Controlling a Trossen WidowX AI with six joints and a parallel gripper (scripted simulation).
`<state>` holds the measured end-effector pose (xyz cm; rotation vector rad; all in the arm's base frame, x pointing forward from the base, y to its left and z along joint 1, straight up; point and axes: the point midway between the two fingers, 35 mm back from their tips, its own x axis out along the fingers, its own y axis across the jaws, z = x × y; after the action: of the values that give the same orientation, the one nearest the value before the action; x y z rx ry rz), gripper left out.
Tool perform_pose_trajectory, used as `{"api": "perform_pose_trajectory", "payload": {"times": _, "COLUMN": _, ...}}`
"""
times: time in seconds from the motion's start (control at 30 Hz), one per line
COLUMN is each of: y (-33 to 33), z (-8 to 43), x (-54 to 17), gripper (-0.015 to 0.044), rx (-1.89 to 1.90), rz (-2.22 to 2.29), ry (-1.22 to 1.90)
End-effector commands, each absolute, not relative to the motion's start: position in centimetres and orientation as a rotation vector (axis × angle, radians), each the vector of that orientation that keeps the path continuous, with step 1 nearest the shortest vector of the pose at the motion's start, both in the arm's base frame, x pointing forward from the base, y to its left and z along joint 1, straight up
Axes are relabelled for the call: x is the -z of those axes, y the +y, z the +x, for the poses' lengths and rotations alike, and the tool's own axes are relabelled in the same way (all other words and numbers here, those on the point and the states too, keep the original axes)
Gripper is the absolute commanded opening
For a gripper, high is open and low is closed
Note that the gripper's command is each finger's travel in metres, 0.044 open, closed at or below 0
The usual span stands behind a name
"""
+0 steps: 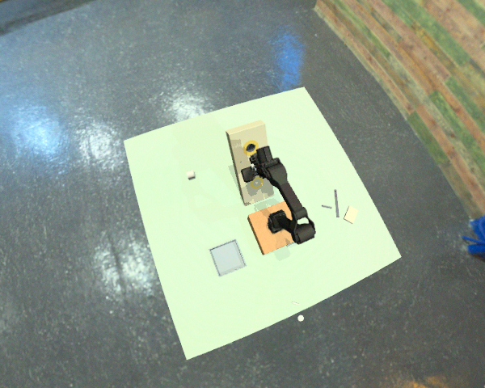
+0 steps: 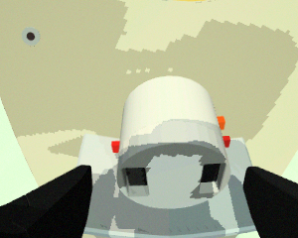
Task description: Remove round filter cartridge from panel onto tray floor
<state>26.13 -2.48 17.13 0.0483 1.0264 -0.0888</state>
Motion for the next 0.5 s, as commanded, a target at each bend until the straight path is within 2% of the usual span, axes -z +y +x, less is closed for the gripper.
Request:
{"api": "perform_pose_trajectory", "payload": {"times": 0.0, "y": -2.57, "z": 26.45, "x": -16.36, "gripper": 0.0305, "rx": 0.094, "rz": 0.05, "ry": 1.031}}
{"api": "perform_pose_trajectory", "payload": {"times": 0.2, "y": -2.6, "z": 26.68, "x": -15.87, "gripper": 0.0305, "rx": 0.094, "rz": 0.05, "ry": 1.031}}
{"api": "perform_pose_trajectory", "payload": {"times": 0.27, "y": -2.53, "z": 26.55, "x": -16.22, "gripper": 0.0252, "rx": 0.089, "rz": 0.049, "ry": 1.028}}
{"api": "perform_pose_trajectory", "payload": {"times": 0.47, "y": -2.53, "z": 26.55, "x": -16.22, "gripper": 0.0212, "rx": 0.089, "rz": 0.049, "ry": 1.028}}
